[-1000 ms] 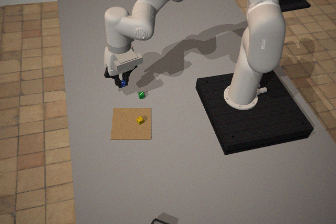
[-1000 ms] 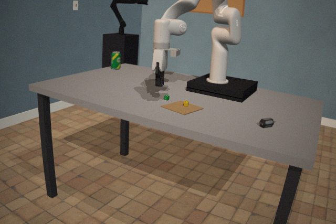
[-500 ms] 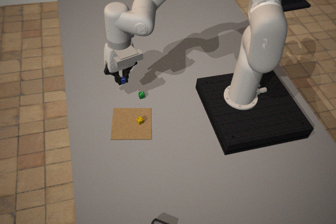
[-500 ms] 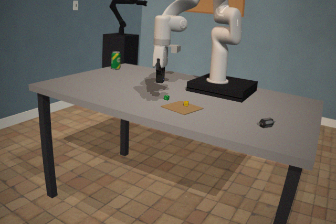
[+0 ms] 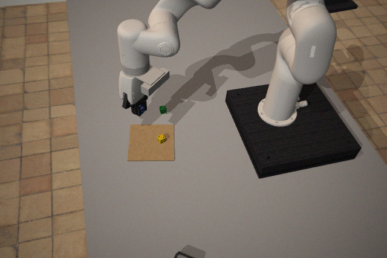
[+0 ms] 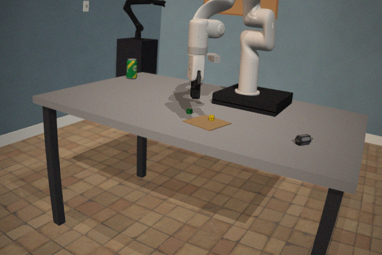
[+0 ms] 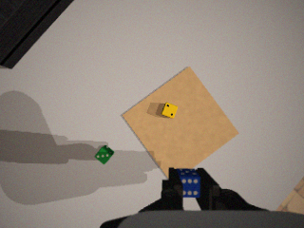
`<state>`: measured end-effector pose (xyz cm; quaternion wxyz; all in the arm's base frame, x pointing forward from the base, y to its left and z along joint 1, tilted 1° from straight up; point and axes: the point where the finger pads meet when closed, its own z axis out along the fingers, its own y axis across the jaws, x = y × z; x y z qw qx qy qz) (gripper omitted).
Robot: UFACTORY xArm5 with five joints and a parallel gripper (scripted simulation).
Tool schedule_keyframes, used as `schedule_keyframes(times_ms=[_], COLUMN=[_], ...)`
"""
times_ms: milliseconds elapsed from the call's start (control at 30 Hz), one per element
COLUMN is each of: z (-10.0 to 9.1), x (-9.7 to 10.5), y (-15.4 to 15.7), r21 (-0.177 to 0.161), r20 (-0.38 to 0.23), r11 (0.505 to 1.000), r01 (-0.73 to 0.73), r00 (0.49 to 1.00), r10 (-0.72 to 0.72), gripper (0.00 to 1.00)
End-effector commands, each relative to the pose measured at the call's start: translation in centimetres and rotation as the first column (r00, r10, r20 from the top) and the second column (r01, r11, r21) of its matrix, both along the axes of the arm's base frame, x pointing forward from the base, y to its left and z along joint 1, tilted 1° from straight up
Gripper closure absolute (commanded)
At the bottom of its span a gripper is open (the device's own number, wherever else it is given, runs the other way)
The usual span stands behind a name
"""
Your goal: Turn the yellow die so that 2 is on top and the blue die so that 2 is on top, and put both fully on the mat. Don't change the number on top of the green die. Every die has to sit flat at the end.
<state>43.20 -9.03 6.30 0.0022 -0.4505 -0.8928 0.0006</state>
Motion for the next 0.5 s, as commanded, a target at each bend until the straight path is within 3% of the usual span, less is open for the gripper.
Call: schedule_keyframes(times_ms=[0,200,367,467], z=[0.0,-0.2,-0.3,-0.4], x=[0.7,1.1,1.3,1.3], y=[2.7,5.9,8.7,9.1], r21=[0.0,0.0,0.001,0.001], r20=[0.003,0.002,0.001,0.001], r11=[0.986,0.935,0.863,0.851], r01=[-0.167,-0.355,-0.506,-0.525], r00=[0.986,0.935,0.863,0.851], r10=[0.167,0.355,0.506,0.525], gripper=[0.85,0.85,0.85,0.85])
